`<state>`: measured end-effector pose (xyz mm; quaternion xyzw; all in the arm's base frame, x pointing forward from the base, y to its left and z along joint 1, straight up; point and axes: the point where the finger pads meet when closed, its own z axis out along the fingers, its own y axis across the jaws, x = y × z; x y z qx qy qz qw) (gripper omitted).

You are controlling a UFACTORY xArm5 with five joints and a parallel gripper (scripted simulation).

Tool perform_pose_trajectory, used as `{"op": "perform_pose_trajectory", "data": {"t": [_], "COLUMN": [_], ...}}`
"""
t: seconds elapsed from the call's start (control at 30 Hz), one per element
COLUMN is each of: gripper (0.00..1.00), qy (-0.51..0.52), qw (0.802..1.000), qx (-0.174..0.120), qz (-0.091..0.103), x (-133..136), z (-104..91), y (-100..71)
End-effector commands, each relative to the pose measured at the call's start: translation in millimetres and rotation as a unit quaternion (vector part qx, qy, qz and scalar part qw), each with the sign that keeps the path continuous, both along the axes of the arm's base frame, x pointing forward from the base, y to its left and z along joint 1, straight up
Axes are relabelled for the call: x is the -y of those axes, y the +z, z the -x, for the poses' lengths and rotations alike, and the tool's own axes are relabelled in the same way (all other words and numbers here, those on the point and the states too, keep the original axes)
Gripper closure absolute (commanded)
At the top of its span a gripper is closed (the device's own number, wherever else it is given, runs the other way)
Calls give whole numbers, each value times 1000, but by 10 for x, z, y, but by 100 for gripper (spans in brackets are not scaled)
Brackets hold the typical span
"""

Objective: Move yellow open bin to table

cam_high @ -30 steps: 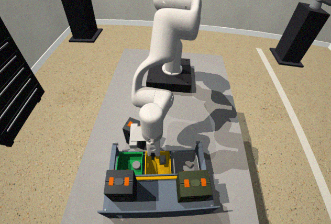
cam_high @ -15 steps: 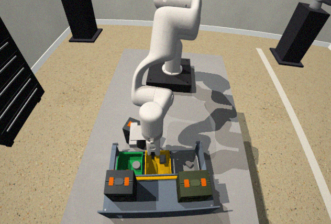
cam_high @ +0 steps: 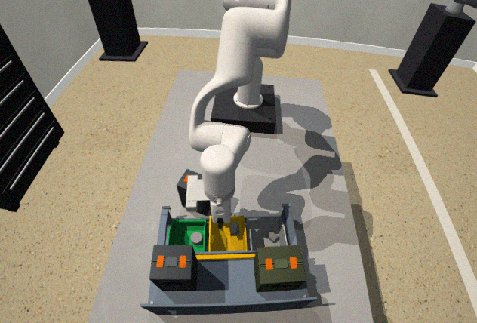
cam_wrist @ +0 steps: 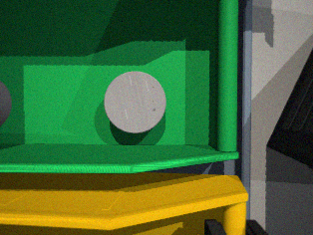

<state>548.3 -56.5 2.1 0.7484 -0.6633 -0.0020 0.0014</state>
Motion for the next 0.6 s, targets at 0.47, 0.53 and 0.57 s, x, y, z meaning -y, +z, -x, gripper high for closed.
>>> {"op": "perform_pose_trajectory", "data": {"t": [0.47, 0.53, 0.57], "gripper": [100, 100, 100], "qy": [0, 0, 0], "qw": [1000, 1000, 1000], "qx": [2, 2, 2], "qz": [3, 3, 3], "x": [1, 1, 1], "z": [-16, -16, -16], "y": [75, 75, 75]}}
